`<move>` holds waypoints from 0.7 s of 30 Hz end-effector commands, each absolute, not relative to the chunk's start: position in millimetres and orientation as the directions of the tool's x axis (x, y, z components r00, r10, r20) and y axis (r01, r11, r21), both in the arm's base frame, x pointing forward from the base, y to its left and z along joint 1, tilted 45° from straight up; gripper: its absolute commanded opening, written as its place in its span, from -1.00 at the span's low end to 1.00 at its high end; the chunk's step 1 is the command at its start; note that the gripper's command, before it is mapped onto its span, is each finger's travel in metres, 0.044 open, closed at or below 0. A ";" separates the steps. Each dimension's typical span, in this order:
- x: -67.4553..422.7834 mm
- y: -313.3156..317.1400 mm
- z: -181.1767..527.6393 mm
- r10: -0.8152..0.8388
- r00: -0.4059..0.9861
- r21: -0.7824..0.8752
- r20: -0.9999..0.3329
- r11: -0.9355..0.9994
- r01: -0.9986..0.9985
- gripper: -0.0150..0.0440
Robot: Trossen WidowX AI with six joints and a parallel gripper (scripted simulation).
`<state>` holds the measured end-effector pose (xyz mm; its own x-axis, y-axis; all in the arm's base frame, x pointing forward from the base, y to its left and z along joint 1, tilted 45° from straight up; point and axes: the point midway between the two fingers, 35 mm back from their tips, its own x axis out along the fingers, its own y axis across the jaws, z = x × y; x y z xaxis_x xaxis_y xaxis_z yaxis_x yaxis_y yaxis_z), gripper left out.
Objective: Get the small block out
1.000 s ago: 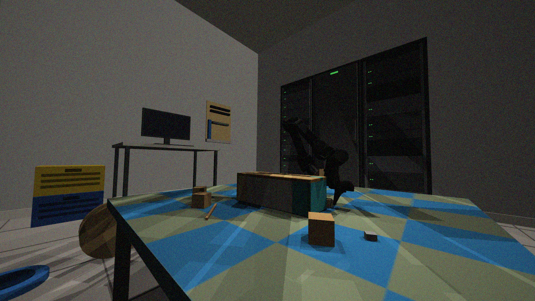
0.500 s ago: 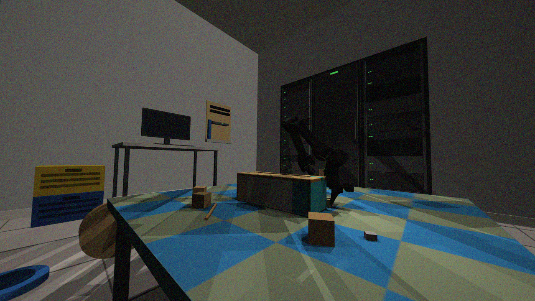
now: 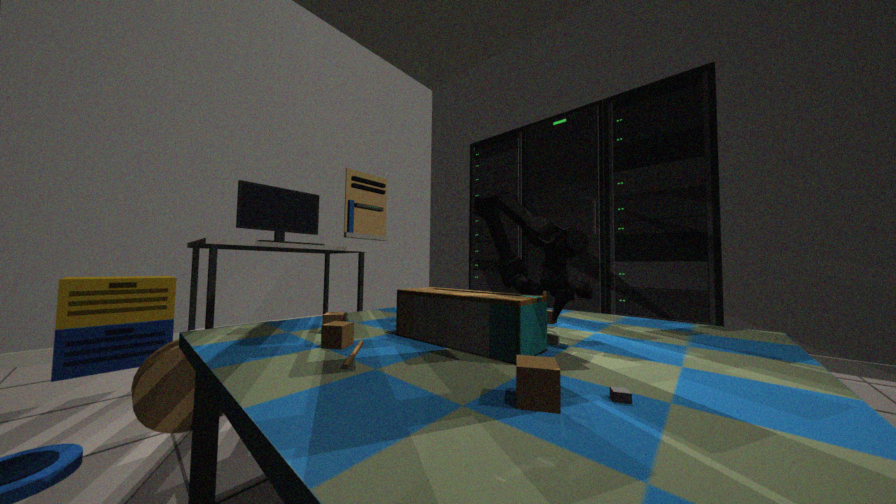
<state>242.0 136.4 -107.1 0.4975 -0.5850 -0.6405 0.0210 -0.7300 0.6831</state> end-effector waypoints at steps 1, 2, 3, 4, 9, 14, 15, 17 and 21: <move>239.9 140.1 -101.1 -0.585 0.490 0.686 -0.646 -0.727 0.036 -0.49; 239.6 141.9 -98.1 -0.580 0.491 0.686 -0.650 -0.726 0.051 -0.49; 239.2 144.0 -94.4 -0.573 0.492 0.686 -0.655 -0.725 0.069 -0.49; 238.7 146.0 -90.7 -0.567 0.492 0.685 -0.661 -0.723 0.088 -0.49; 235.6 155.4 -72.2 -0.533 0.495 0.681 -0.687 -0.710 0.179 -0.49; 231.2 163.5 -53.8 -0.497 0.497 0.671 -0.711 -0.690 0.270 -0.49; 230.2 164.9 -50.1 -0.490 0.497 0.669 -0.716 -0.685 0.288 -0.49; 228.0 167.6 -42.9 -0.475 0.497 0.664 -0.726 -0.674 0.324 -0.49; 223.1 172.4 -28.5 -0.445 0.498 0.652 -0.744 -0.648 0.394 -0.49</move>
